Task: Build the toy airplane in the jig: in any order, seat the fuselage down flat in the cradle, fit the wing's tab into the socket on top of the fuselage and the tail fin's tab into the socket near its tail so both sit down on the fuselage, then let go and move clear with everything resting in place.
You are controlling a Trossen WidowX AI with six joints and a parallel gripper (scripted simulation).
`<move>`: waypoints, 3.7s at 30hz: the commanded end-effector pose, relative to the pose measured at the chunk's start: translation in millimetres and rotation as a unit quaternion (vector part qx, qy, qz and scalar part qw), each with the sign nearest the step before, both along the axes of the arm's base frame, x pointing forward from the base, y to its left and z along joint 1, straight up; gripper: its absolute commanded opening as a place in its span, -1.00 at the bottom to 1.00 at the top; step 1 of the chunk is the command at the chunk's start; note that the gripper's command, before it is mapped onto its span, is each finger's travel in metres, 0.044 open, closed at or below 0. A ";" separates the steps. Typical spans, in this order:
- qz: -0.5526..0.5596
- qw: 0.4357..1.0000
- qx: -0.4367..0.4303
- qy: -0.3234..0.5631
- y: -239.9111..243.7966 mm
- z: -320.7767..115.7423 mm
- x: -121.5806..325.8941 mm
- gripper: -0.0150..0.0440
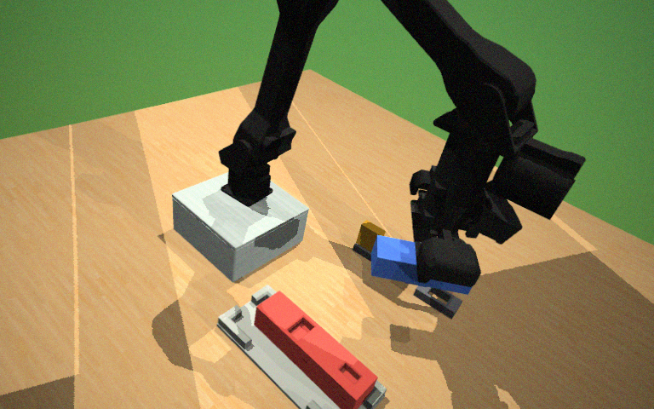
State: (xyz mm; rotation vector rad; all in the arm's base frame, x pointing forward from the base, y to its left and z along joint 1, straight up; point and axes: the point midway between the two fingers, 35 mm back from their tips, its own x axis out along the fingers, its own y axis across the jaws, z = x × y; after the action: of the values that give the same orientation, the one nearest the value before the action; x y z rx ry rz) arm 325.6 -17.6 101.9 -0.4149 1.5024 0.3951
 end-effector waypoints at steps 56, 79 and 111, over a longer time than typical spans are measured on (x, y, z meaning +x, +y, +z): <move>0.447 0.894 -0.014 0.009 -124.8 -34.5 -93.1 0.17; 0.447 0.894 -0.014 0.009 -125.1 -45.1 -92.4 0.17; 0.445 0.895 -0.015 0.009 -125.6 -72.8 -91.6 -0.03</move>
State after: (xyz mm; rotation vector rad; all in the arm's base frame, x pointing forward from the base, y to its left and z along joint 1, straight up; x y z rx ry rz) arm 233.8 -143.1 28.8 -1.1306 1.2592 1.0946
